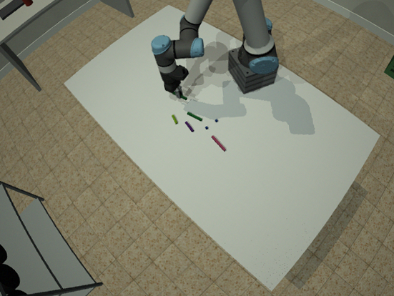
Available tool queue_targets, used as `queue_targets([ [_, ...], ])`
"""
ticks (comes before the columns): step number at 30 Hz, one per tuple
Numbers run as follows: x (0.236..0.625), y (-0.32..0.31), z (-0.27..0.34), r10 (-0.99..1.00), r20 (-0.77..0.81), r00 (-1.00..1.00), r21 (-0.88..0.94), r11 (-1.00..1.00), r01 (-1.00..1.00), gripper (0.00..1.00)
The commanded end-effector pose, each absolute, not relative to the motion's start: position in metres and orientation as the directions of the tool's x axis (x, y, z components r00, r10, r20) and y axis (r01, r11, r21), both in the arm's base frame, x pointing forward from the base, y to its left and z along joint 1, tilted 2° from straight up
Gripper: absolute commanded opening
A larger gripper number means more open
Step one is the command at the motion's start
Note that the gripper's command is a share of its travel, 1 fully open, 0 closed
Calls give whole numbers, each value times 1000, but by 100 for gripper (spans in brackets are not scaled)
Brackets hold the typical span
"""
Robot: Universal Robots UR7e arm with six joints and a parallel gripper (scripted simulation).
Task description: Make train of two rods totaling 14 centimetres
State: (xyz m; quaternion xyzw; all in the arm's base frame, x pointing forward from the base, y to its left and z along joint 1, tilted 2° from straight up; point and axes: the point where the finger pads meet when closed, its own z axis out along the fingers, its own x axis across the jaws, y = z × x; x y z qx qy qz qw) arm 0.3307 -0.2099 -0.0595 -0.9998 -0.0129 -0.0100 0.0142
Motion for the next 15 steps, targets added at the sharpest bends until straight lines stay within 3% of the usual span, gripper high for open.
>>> queue_targets([
  [1, 330, -210, -50, 25, 20, 999, -28, -999, 26, 24],
  [15, 330, -211, -31, 25, 20, 999, -28, -999, 26, 24],
])
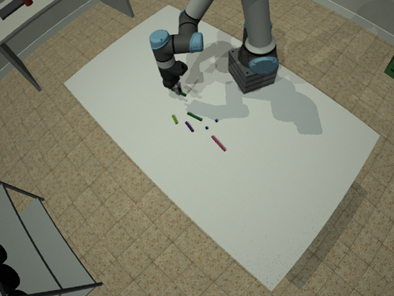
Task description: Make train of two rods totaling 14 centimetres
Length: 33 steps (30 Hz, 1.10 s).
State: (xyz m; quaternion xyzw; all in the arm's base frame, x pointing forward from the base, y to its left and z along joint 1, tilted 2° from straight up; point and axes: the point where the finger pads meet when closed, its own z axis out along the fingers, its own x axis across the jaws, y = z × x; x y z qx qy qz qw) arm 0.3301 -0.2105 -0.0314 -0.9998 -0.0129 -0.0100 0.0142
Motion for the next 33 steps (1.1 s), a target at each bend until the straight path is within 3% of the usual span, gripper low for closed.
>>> queue_targets([
  [1, 330, -211, -31, 25, 20, 999, -28, -999, 26, 24],
  [19, 346, -195, -30, -21, 19, 1000, -29, -999, -21, 24],
  [33, 418, -95, -25, -272, 11, 962, -32, -962, -272, 24],
])
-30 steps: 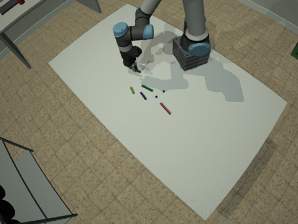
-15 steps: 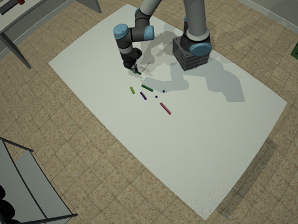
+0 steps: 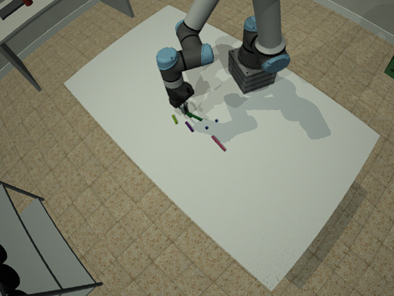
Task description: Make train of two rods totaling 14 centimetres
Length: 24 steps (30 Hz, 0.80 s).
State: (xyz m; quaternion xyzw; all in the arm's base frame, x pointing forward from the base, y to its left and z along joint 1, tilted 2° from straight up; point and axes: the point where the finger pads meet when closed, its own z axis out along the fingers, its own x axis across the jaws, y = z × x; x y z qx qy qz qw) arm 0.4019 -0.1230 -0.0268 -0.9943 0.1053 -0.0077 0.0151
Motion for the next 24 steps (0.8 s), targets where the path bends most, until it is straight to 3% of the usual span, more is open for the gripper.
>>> queue_targets([
  [1, 422, -88, -25, -289, 11, 957, -33, -957, -289, 24],
  [12, 441, -43, -23, -382, 8, 924, -34, -924, -382, 24],
  [24, 442, -40, -23, -389, 7, 921, -34, -921, -388, 24],
])
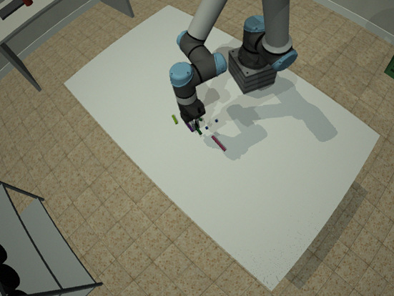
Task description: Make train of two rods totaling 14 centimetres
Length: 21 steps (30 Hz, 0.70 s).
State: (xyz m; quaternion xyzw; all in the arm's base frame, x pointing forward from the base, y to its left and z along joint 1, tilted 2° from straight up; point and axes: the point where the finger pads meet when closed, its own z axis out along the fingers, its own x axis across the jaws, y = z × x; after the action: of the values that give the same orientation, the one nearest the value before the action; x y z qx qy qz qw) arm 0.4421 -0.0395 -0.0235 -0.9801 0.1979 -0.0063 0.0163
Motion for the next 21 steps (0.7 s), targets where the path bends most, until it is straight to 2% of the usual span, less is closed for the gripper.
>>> queue_targets([
  [1, 442, -40, -23, -389, 7, 921, -34, -921, -388, 24],
  [13, 443, -40, -28, -389, 7, 921, -34, -921, -389, 24],
  [21, 444, -39, -55, -389, 7, 921, -34, -921, -389, 24],
])
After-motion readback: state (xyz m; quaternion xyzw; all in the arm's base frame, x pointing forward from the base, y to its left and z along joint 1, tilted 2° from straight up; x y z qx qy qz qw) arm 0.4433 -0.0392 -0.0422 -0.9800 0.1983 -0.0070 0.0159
